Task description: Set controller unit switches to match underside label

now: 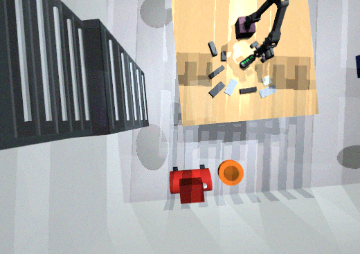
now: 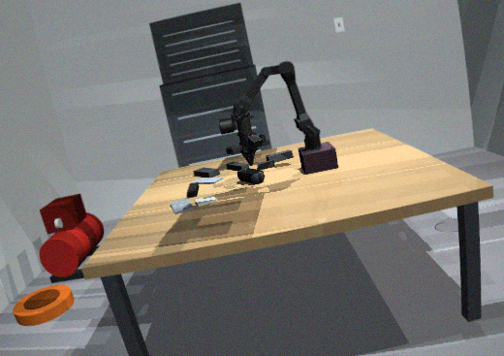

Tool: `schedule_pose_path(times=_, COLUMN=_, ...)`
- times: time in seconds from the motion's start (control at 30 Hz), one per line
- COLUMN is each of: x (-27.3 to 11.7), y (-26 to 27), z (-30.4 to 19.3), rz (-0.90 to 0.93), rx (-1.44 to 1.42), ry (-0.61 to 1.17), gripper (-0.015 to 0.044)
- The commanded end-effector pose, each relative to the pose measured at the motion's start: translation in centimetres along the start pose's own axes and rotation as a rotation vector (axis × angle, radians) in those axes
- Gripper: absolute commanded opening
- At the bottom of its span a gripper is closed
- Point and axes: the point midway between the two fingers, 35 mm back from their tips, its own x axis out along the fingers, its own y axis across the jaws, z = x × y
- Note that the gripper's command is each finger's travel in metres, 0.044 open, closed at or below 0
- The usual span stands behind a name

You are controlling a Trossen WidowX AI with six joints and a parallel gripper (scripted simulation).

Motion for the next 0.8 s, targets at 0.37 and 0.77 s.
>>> schedule_pose_path(times=0.37, x=0.8, y=-0.5, z=1.2, rz=0.037, rx=0.005, ry=0.019, gripper=0.0000)
schedule_pose_path(times=0.77, x=2.7, y=-0.4, z=1.2, rz=0.037, rx=0.005, ry=0.019, gripper=0.0000)
